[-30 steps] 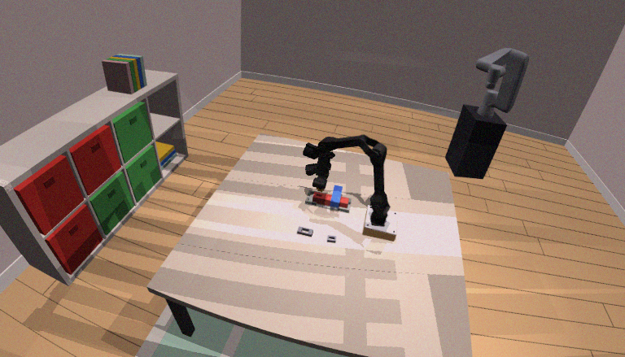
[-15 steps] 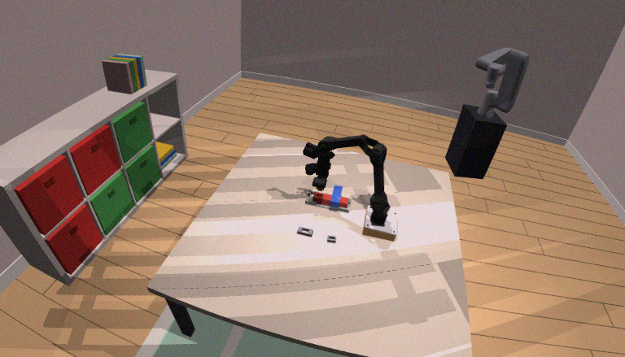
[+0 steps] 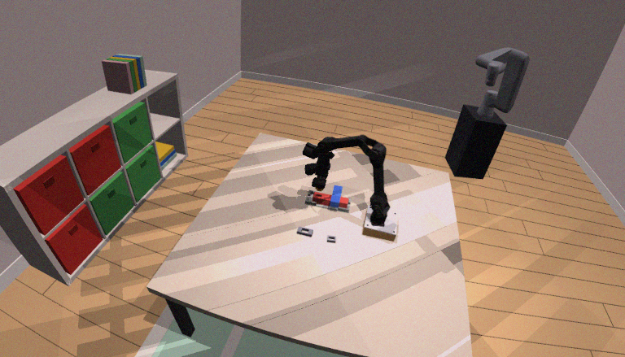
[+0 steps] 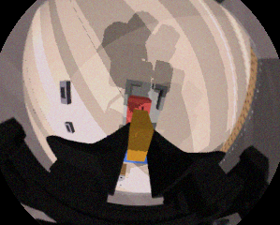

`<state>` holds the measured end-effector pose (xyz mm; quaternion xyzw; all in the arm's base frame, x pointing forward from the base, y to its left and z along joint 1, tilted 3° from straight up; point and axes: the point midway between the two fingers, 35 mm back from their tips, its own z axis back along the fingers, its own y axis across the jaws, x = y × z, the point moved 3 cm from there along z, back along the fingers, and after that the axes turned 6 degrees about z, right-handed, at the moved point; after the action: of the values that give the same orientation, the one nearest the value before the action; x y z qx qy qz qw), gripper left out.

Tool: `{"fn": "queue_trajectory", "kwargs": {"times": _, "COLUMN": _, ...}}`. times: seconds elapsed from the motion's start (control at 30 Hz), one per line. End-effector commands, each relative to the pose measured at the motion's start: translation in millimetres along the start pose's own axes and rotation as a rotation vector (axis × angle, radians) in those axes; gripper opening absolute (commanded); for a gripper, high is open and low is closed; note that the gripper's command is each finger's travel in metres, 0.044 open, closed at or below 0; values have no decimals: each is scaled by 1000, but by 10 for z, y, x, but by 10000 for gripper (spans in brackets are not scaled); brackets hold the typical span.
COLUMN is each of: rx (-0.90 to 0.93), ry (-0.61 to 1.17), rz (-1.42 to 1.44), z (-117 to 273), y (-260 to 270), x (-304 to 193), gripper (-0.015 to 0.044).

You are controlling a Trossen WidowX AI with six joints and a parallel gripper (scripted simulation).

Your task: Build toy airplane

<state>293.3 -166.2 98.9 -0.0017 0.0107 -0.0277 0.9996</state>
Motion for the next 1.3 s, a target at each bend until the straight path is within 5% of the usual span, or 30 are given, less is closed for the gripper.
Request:
{"fn": "queue_trajectory", "kwargs": {"times": 0.0, "rx": -1, "ry": 4, "rz": 5, "z": -73, "y": -3, "x": -6, "gripper": 66}}
{"fn": "queue_trajectory", "kwargs": {"times": 0.83, "rx": 2, "ry": 3, "rz": 0, "z": -351, "y": 2, "x": -8, "gripper": 79}}
{"fn": "queue_trajectory", "kwargs": {"times": 1.13, "rx": 2, "ry": 3, "rz": 0, "z": -351, "y": 2, "x": -8, "gripper": 0}}
{"fn": "queue_trajectory", "kwargs": {"times": 1.27, "rx": 2, "ry": 3, "rz": 0, "z": -351, "y": 2, "x": -8, "gripper": 105}}
